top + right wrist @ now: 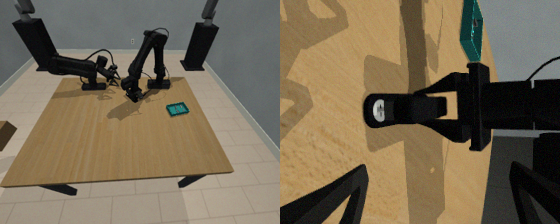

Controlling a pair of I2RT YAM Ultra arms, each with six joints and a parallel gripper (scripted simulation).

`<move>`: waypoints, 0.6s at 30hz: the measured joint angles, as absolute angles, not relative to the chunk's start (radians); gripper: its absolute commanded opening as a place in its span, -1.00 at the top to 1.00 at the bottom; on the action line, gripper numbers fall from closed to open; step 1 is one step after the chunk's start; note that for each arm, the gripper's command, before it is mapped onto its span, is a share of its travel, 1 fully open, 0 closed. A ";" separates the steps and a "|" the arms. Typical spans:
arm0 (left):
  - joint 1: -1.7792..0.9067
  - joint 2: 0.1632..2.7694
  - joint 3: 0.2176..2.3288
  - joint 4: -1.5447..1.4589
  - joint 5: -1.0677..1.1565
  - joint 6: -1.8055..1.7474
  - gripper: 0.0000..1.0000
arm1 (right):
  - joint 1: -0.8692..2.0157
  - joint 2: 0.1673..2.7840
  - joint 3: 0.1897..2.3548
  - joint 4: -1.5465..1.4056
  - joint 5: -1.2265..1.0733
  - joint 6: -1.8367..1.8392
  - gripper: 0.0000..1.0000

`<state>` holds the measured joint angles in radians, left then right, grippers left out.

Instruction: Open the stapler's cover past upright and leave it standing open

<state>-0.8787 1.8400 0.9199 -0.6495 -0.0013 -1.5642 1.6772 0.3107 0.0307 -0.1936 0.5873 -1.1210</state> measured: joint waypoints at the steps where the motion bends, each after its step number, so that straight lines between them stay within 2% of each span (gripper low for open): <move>1: -0.879 1.840 0.920 -0.649 -0.001 -1.564 0.35 | 1.669 0.300 0.031 -0.215 0.574 -1.132 -1.00; 18: -0.879 1.840 0.920 -0.649 -0.001 -1.564 0.35 | 1.592 0.250 0.056 -0.291 0.460 -1.186 -1.00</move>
